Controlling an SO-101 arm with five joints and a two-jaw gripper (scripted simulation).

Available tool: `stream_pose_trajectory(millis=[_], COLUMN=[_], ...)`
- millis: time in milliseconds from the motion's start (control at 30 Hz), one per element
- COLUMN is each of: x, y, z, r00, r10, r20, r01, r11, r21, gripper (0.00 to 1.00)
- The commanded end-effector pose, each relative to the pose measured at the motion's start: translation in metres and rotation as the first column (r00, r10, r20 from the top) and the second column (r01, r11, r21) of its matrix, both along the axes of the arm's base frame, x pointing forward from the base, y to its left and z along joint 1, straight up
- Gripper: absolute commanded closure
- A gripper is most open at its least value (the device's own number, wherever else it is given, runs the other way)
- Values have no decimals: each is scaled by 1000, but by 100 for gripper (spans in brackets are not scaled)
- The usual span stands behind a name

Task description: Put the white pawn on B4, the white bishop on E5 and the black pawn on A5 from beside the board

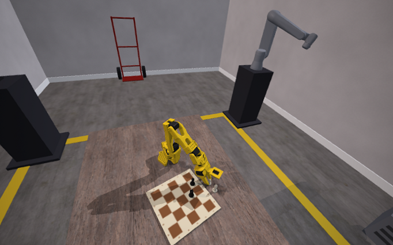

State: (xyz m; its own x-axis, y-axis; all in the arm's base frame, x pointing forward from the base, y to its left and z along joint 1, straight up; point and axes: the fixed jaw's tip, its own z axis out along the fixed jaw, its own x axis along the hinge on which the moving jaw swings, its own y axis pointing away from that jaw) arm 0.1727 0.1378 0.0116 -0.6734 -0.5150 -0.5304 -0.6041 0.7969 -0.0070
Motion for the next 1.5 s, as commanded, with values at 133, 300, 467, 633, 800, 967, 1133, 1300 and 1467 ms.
stream_pose_trajectory(millis=[133, 300, 467, 633, 800, 967, 1133, 1300, 1467], x=[-3, -3, -2, -1, -1, 1, 3, 3, 3], y=[-1, -1, -1, -1, -1, -1, -1, -1, -1], z=[-1, -1, 0, 1, 1, 2, 4, 4, 4], r00=[1000, 1000, 1000, 1000, 1000, 1000, 1000, 1000, 1000], r10=[-2, -2, -5, -9, -9, -12, -16, -16, -16], r20=[-13, -13, -13, -13, -13, -13, -13, -13, -13], r01=[2, 2, 5, 9, 9, 12, 16, 16, 16], r11=[1000, 1000, 1000, 1000, 1000, 1000, 1000, 1000, 1000], r21=[-5, -5, -5, -5, -5, -5, -5, -5, -5], gripper=[91, 91, 91, 91, 91, 91, 91, 91, 91])
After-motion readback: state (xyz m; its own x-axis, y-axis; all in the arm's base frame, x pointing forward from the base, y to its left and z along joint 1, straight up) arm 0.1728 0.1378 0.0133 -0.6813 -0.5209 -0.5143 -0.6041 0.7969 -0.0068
